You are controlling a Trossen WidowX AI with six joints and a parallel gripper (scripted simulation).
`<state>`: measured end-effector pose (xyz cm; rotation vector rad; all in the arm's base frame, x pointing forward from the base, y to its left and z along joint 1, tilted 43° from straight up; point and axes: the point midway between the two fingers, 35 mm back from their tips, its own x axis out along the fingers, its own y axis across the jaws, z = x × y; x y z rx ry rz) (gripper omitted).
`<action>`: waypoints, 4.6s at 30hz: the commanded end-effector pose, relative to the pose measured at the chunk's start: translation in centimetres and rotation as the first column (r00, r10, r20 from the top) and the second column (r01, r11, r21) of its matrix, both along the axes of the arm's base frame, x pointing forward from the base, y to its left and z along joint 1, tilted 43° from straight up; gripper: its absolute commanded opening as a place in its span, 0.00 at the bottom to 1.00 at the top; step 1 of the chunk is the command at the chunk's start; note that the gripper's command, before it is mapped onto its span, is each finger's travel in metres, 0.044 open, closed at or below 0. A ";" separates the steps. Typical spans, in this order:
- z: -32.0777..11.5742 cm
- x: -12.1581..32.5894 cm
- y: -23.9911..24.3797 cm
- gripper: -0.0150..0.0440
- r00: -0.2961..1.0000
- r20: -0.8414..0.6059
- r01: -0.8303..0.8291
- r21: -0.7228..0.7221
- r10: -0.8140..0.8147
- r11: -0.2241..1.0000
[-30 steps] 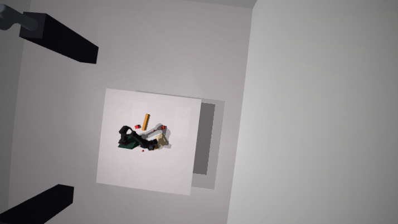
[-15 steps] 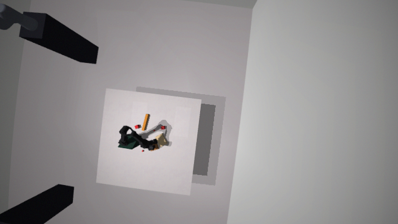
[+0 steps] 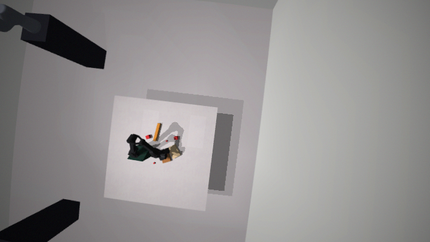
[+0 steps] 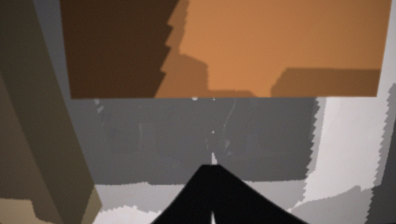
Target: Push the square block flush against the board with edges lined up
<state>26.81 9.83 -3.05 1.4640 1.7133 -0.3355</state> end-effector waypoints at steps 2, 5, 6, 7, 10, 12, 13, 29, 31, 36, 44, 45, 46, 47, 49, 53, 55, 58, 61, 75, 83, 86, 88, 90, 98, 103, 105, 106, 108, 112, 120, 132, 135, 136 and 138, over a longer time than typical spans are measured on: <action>0.6 -0.4 0.7 0.25 1.000 0.001 0.000 0.000 0.000 1.000; 0.9 -0.7 1.0 0.25 1.000 0.001 0.000 0.001 0.000 1.000; 1.0 -0.7 1.1 0.25 1.000 0.001 0.000 0.001 0.000 1.000; 1.0 -0.8 1.1 0.25 1.000 0.001 0.000 0.001 0.000 1.000; 2.1 -0.4 -0.7 0.25 1.000 0.000 0.000 -0.002 0.000 1.000; 4.0 -0.6 -2.4 0.25 1.000 0.001 0.000 -0.001 0.000 1.000; 4.6 -0.7 -2.9 0.25 1.000 0.001 0.000 0.000 0.000 1.000; 2.8 -0.2 -5.4 0.25 0.959 0.194 -0.204 -0.044 0.209 0.978; 2.3 -0.2 -5.9 0.25 0.937 0.237 -0.250 -0.060 0.257 0.966; 1.2 -0.1 -7.3 0.25 0.864 0.337 -0.360 -0.105 0.374 0.927; -0.8 -0.2 -9.5 0.25 0.697 0.473 -0.513 -0.197 0.539 0.835; -1.0 -0.3 -9.7 0.25 0.672 0.488 -0.529 -0.210 0.558 0.822; -1.2 -0.3 -10.0 0.25 0.646 0.502 -0.545 -0.224 0.575 0.808; -1.5 -0.4 -10.2 0.25 0.619 0.516 -0.561 -0.237 0.592 0.793; -2.0 -0.5 -10.7 0.25 0.564 0.541 -0.589 -0.265 0.623 0.763; -2.9 -0.8 -11.7 0.25 0.446 0.585 -0.638 -0.323 0.677 0.699; -3.4 -1.0 -12.2 0.25 0.383 0.604 -0.657 -0.354 0.699 0.666; -4.2 -1.3 -12.9 0.25 0.286 0.626 -0.681 -0.400 0.726 0.614; -4.9 -1.6 -13.6 0.25 0.186 0.642 -0.696 -0.448 0.744 0.561; -7.2 -2.2 -14.0 0.25 -0.003 0.654 -0.705 -0.538 0.756 0.462; -10.2 -2.2 -11.0 0.25 -0.004 0.657 -0.705 -0.536 0.754 0.464; -10.2 -2.1 -11.0 0.25 -0.004 0.657 -0.705 -0.537 0.754 0.464; -10.2 -1.9 -10.9 0.25 -0.004 0.657 -0.705 -0.537 0.754 0.464; -10.1 -1.7 -10.9 0.25 -0.004 0.657 -0.705 -0.537 0.754 0.464; -9.9 -0.9 -10.8 0.25 -0.004 0.656 -0.704 -0.537 0.755 0.464; -9.8 -0.4 -10.6 0.25 -0.004 0.656 -0.704 -0.538 0.755 0.464; -9.7 -0.1 -10.6 0.25 -0.004 0.656 -0.704 -0.538 0.755 0.464; -9.7 0.0 -10.6 0.25 -0.004 0.656 -0.704 -0.538 0.755 0.464; -9.6 0.2 -10.5 0.25 -0.004 0.656 -0.704 -0.538 0.755 0.464; -9.5 0.6 -10.4 0.25 -0.004 0.656 -0.704 -0.538 0.755 0.464; -9.2 1.4 -10.2 0.25 -0.004 0.656 -0.704 -0.539 0.755 0.464; -8.8 2.6 -9.8 0.25 -0.004 0.655 -0.703 -0.539 0.755 0.464; -8.7 2.9 -9.7 0.25 -0.005 0.655 -0.703 -0.539 0.755 0.464; -8.7 3.0 -9.7 0.25 -0.005 0.655 -0.703 -0.539 0.755 0.464; -8.6 3.2 -9.6 0.25 -0.005 0.655 -0.703 -0.539 0.755 0.464</action>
